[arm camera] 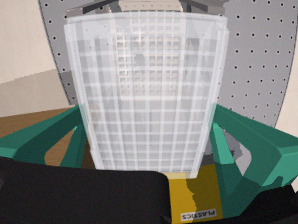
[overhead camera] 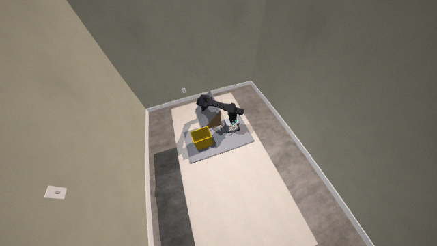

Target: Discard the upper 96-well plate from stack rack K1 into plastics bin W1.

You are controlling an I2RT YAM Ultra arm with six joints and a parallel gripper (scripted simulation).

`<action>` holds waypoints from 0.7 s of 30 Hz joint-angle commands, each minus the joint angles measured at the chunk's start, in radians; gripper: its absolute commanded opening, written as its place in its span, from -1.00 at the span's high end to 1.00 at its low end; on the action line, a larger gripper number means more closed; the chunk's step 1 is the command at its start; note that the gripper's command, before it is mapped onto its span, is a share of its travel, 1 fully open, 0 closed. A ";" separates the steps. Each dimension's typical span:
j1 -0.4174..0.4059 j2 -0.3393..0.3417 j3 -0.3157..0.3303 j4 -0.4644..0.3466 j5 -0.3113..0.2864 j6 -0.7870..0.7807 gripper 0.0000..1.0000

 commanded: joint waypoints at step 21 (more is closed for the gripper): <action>0.072 -0.024 0.112 -0.156 -0.030 0.055 1.00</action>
